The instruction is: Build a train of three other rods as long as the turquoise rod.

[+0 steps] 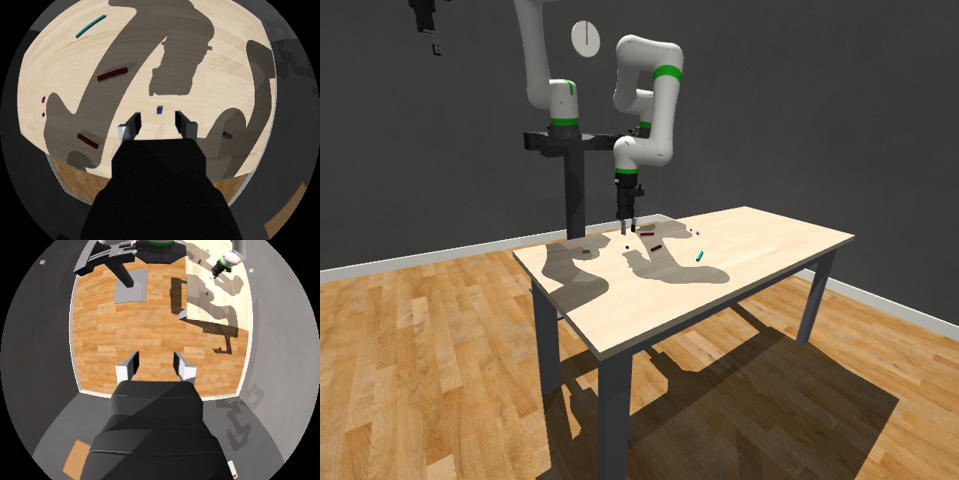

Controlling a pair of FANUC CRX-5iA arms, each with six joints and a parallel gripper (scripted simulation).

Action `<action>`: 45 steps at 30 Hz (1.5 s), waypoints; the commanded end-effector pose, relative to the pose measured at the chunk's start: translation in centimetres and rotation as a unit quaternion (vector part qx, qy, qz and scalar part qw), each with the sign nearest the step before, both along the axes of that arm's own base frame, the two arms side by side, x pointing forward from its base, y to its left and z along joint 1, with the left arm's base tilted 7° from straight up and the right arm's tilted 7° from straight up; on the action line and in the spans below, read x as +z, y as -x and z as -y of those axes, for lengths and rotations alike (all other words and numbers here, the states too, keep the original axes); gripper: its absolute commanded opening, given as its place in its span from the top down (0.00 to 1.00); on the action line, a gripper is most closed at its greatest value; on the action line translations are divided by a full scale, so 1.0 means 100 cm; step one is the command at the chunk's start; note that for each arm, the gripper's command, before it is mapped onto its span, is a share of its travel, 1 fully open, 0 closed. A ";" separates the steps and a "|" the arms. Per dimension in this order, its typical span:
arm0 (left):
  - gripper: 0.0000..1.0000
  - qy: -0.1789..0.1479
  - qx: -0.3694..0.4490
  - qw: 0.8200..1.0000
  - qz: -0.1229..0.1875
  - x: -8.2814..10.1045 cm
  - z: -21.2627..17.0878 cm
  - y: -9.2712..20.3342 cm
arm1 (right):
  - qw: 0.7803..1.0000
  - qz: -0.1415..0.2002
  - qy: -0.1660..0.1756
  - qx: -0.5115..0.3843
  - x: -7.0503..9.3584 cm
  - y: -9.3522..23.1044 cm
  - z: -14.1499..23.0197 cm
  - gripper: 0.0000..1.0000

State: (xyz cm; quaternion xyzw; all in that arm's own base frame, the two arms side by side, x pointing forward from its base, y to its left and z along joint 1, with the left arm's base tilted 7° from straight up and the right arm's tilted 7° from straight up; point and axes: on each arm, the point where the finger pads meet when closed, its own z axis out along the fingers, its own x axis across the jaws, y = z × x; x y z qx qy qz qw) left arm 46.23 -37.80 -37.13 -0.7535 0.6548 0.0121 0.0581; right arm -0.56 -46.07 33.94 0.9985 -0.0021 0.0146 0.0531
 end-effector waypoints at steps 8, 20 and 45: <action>0.46 0.001 -0.018 1.000 -0.002 0.001 0.003 0.000 | 1.000 0.000 0.001 0.000 0.001 0.000 0.000 0.00; 0.46 0.001 -0.018 1.000 -0.002 0.001 0.003 0.000 | 1.000 0.000 0.001 0.000 0.001 0.000 0.000 0.00; 0.46 0.001 -0.018 1.000 -0.002 -0.011 0.002 -0.001 | 1.000 0.000 0.001 0.000 0.001 0.000 0.000 0.00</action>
